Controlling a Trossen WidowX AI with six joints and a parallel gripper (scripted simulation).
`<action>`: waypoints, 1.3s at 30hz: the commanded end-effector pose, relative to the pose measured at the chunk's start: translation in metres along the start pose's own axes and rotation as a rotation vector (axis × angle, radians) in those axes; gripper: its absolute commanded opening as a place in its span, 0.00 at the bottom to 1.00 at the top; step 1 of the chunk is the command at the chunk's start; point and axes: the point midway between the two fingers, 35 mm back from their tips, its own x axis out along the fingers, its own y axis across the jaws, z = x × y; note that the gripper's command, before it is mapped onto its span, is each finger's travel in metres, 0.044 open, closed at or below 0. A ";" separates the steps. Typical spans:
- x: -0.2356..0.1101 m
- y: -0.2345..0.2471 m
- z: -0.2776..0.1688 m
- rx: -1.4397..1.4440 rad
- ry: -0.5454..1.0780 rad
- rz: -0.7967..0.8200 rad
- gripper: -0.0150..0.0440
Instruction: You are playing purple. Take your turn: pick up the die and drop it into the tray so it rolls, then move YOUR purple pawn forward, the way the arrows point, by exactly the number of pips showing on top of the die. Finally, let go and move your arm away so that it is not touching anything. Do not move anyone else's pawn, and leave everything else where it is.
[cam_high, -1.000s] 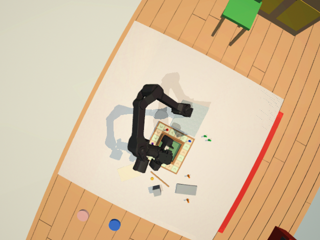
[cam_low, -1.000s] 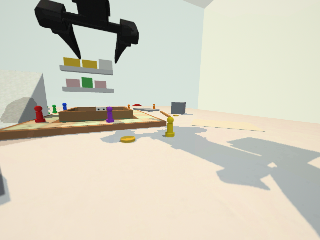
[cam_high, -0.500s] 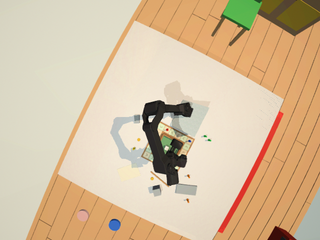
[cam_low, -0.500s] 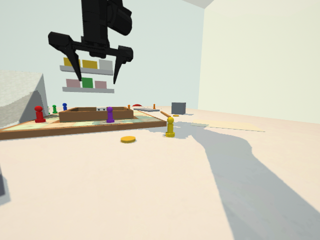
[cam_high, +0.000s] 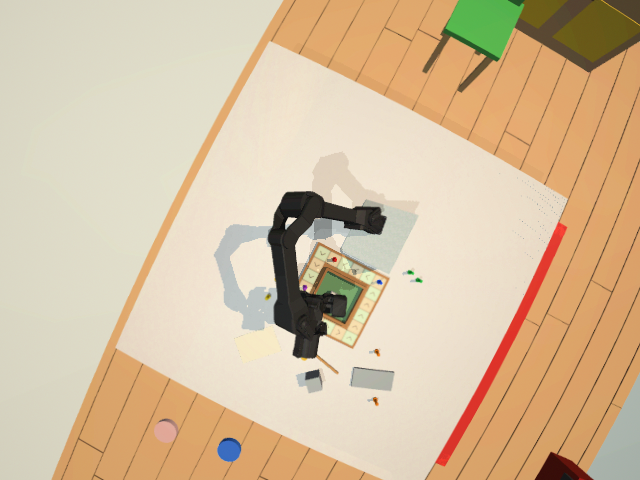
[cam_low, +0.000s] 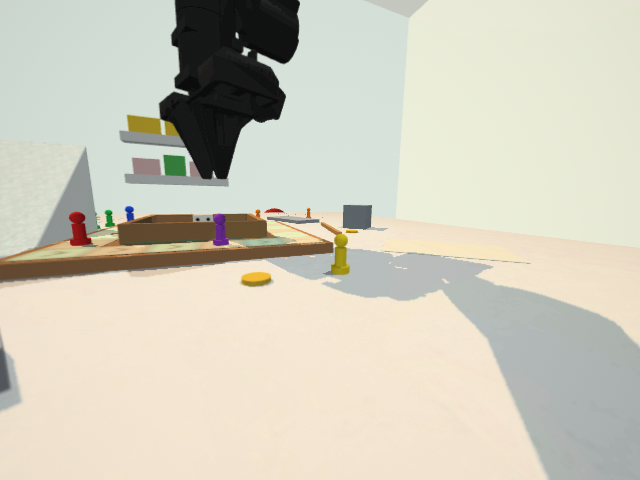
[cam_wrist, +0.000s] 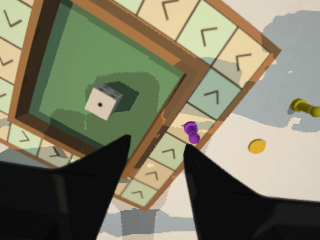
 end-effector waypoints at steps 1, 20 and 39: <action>0.006 -0.035 -0.010 0.496 -0.009 -0.044 0.59; 0.023 -0.038 -0.011 0.497 -0.009 -0.044 0.59; 0.054 -0.040 -0.011 0.497 -0.009 -0.046 0.59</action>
